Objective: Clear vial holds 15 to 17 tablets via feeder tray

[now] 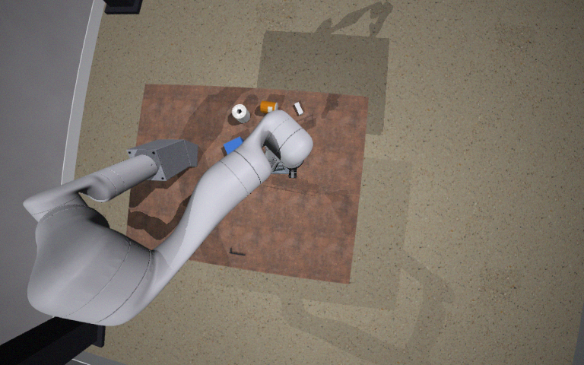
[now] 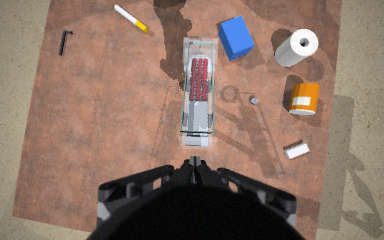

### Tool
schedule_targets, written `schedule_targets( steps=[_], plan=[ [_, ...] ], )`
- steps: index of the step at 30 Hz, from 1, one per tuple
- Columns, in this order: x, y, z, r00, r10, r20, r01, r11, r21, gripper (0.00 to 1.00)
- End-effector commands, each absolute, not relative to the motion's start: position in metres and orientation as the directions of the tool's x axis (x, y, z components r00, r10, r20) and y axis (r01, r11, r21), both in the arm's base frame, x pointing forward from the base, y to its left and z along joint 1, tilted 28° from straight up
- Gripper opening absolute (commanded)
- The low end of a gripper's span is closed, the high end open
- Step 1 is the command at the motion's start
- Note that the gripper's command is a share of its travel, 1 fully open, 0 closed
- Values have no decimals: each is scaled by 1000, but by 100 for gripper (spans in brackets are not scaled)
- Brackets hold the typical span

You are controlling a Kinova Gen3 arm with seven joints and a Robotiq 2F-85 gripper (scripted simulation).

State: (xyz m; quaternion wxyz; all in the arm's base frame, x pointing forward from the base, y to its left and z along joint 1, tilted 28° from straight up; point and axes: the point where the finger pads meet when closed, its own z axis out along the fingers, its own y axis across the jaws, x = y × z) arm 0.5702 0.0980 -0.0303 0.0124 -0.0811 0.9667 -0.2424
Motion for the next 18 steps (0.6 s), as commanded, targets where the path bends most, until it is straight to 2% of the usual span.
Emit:
schedule_targets(
  steps=[1,18],
  plan=[
    [576,101,-30,-987,-162,11,-148,871,-469,0],
    [567,98,-33,-987,-162,11,-148,871,-469,0]
  ],
)
